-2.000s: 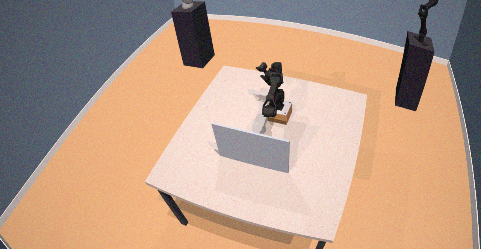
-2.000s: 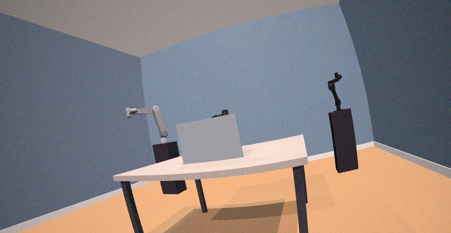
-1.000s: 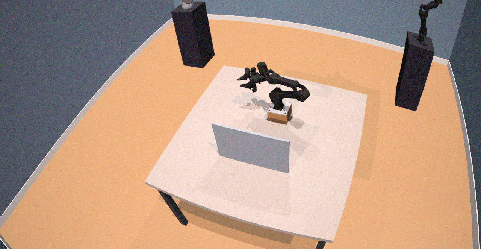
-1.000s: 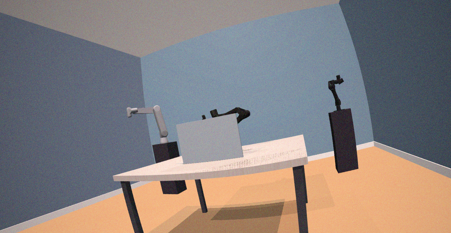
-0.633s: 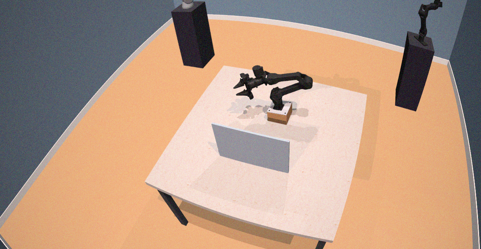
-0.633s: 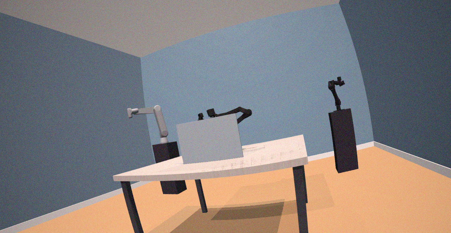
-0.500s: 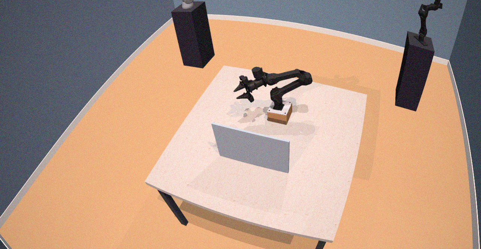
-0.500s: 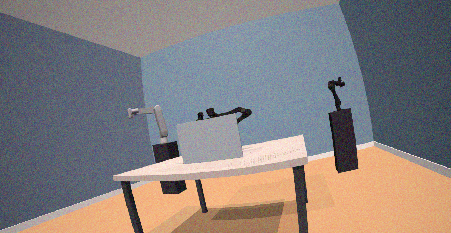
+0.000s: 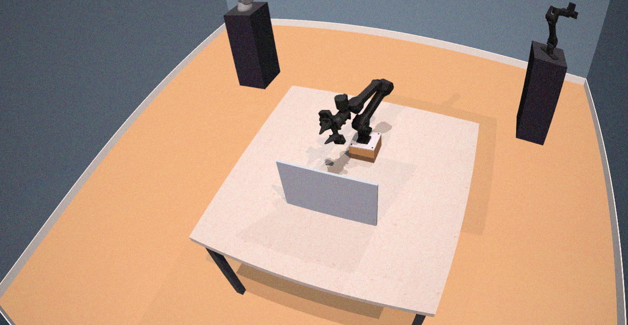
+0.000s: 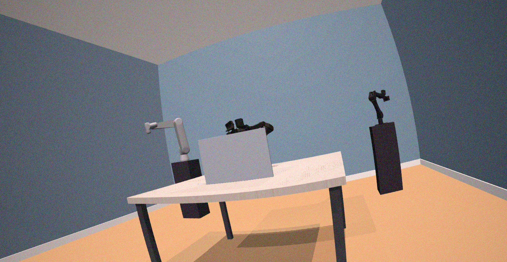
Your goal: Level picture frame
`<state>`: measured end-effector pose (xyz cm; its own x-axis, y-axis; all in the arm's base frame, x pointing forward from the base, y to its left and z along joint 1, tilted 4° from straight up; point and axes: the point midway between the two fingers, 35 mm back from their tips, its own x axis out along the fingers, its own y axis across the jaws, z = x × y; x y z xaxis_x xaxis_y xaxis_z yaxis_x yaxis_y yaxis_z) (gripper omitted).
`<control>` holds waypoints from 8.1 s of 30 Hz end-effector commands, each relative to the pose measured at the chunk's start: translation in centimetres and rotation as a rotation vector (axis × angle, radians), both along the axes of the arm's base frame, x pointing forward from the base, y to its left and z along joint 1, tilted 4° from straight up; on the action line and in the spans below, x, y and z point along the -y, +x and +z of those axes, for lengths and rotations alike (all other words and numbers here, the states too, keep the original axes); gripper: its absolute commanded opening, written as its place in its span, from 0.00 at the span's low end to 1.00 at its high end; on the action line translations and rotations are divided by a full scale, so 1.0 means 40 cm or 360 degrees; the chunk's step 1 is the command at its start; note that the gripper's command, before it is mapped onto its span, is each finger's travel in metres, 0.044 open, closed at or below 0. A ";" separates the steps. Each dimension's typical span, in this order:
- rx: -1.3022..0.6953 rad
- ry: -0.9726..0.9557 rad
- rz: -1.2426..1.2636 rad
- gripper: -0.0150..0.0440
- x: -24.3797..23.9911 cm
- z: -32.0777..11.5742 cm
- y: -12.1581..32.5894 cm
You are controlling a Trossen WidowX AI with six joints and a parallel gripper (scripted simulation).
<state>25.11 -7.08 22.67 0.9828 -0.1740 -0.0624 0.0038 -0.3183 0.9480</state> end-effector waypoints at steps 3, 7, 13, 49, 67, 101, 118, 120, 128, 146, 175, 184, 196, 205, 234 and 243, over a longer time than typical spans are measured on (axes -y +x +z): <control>0.0056 0.0158 0.0282 0.69 -0.141 0.018 0.037; 0.0060 0.0177 0.0316 0.69 -0.158 0.020 0.039; 0.0060 0.0177 0.0316 0.69 -0.158 0.020 0.039; 0.0060 0.0177 0.0316 0.69 -0.158 0.020 0.039; 0.0060 0.0177 0.0316 0.69 -0.158 0.020 0.039; 0.0060 0.0174 0.0320 0.69 -0.159 -0.057 0.057; 0.0061 0.0178 0.0316 0.69 -0.160 -0.132 0.055; 0.0061 0.0178 0.0316 0.69 -0.160 -0.132 0.055; 0.0061 0.0178 0.0316 0.69 -0.160 -0.132 0.057; 0.0067 0.0177 0.0316 0.69 -0.156 -0.226 0.215; 0.0069 0.0177 0.0317 0.69 -0.157 -0.290 0.275; 0.0071 0.0177 0.0317 0.69 -0.158 -0.290 0.311; 0.0073 0.0177 0.0317 0.69 -0.160 -0.290 0.349; 0.0073 0.0177 0.0317 0.69 -0.160 -0.290 0.349; 0.0073 0.0177 0.0317 0.61 -0.159 -0.292 0.350; 0.0073 0.0177 0.0317 0.37 -0.159 -0.292 0.350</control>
<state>39.07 -0.69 11.02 0.9992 0.0320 -0.0246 0.0356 -0.4124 0.9103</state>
